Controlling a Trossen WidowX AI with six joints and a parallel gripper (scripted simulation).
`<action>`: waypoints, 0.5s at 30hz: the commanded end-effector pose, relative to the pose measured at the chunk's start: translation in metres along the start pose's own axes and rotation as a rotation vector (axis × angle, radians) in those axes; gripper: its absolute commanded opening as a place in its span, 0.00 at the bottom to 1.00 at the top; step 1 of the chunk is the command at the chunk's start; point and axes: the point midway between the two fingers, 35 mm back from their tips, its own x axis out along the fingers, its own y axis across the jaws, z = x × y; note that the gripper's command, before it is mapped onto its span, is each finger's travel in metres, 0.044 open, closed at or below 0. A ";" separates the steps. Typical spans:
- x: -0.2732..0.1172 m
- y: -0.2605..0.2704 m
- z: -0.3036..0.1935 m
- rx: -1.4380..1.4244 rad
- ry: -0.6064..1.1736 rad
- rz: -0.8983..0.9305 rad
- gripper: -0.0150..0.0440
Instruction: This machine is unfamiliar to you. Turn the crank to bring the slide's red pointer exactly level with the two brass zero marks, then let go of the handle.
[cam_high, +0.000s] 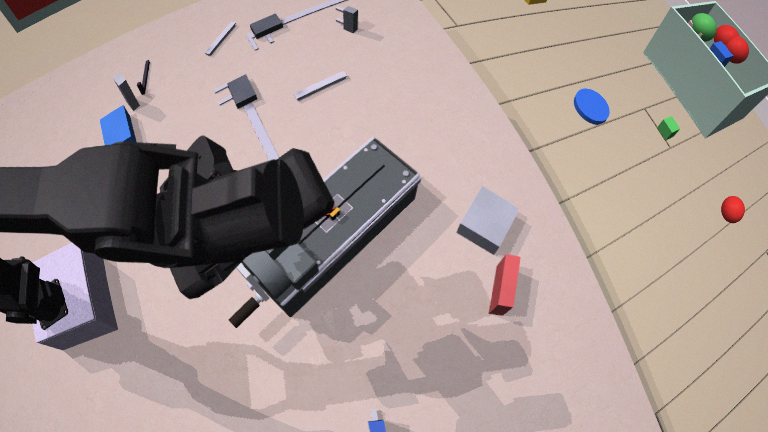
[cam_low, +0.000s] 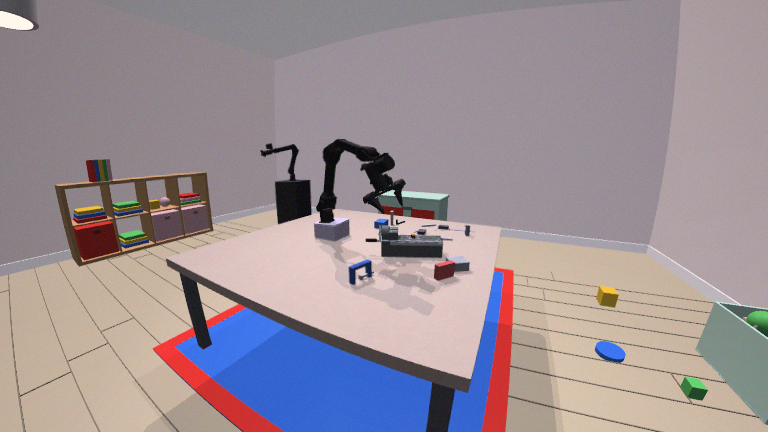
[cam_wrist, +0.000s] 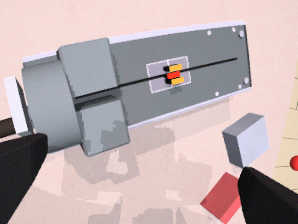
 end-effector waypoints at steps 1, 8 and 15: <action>0.005 -0.009 0.004 -0.161 0.018 0.037 1.00; 0.015 -0.025 0.017 -0.525 0.038 0.121 1.00; 0.025 -0.039 0.032 -0.893 0.037 0.213 1.00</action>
